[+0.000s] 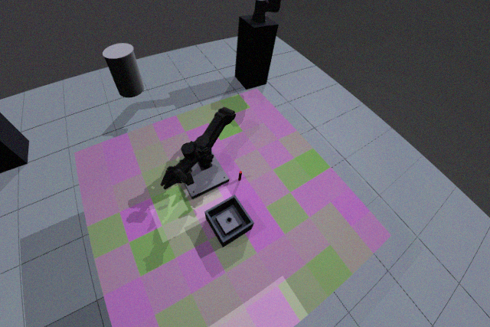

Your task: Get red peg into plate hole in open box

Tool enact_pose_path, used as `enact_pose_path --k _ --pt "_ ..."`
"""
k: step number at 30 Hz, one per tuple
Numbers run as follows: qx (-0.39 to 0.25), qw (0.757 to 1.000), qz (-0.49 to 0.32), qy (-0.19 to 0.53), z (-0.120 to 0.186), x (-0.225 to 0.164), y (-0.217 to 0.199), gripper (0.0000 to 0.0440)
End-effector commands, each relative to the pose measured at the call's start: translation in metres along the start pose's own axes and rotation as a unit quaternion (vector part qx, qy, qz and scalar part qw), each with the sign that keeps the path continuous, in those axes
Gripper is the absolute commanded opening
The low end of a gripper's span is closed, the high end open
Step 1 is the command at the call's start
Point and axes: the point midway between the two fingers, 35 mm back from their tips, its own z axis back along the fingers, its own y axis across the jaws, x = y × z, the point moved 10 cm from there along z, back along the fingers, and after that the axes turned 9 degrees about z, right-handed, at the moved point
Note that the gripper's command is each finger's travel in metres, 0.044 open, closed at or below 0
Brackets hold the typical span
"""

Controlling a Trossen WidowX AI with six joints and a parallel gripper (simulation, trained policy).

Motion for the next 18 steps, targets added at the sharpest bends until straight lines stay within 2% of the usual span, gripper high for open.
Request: enact_pose_path --k 1,3,9,18 --pt "-0.007 1.000 -0.016 0.003 0.000 -0.003 -0.004 0.0422" --pt "-0.018 0.999 -0.049 -0.002 0.001 -0.006 -0.011 0.0440" --pt "-0.038 0.988 -0.145 -0.036 0.006 -0.009 -0.031 0.0440" --pt "-0.044 0.953 -0.281 -0.103 0.016 -0.009 -0.056 0.0440"
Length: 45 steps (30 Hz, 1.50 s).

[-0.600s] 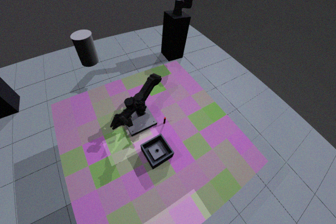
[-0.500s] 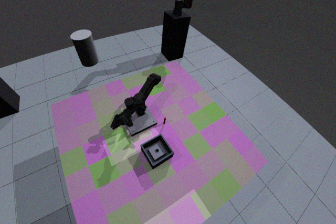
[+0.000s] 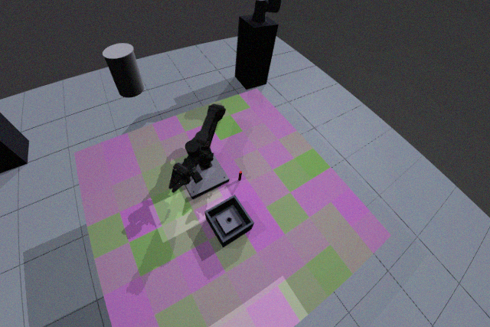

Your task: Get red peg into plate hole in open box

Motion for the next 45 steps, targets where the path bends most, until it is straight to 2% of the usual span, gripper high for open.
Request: enact_pose_path --k 1,10,20,33,45 --pt "0.003 0.998 -0.059 -0.024 0.004 0.005 -0.011 0.0440" --pt "0.030 0.976 -0.195 -0.089 0.014 0.019 -0.030 0.0440" --pt "0.091 0.926 -0.332 -0.151 0.029 0.034 -0.049 0.0440" --pt "0.216 0.829 -0.478 -0.194 0.055 0.055 -0.065 0.0440" --pt "0.359 0.723 -0.567 -0.165 0.082 0.074 -0.070 0.0440"
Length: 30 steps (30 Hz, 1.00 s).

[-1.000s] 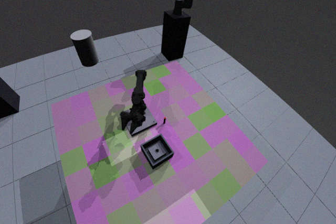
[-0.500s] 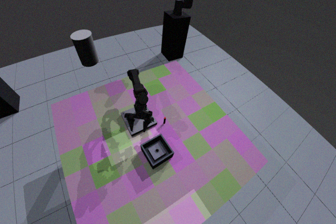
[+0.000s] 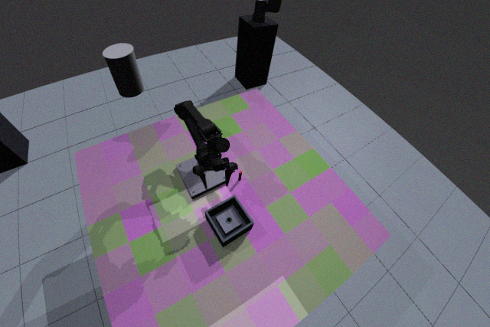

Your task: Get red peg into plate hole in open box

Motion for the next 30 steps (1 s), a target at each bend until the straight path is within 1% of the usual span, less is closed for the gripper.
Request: enact_pose_path --k 1,7,13,22,30 --pt "0.028 0.998 -0.049 0.024 0.004 0.003 0.010 0.0440" --pt "0.064 0.987 -0.123 0.082 0.007 0.003 0.028 0.0440" --pt "0.081 0.966 -0.190 0.155 0.008 0.001 0.048 0.0440" --pt "0.069 0.925 -0.268 0.260 0.004 -0.008 0.083 0.0440" --pt "0.057 0.897 -0.312 0.309 -0.005 -0.018 0.109 0.0440"
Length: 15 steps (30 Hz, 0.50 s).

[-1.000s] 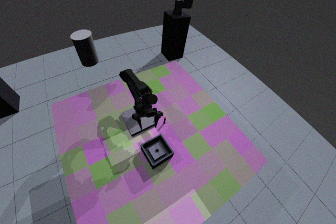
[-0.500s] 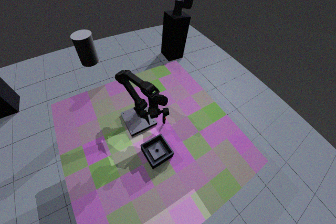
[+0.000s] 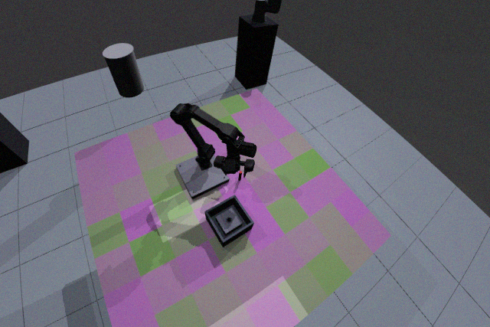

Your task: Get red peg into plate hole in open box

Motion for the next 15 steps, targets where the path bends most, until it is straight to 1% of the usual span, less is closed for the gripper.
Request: enact_pose_path --k 1,15 --pt "-0.006 1.000 -0.022 0.021 -0.011 -0.007 0.006 0.0440" --pt "0.006 0.995 -0.079 0.054 -0.063 -0.026 0.015 0.0439"
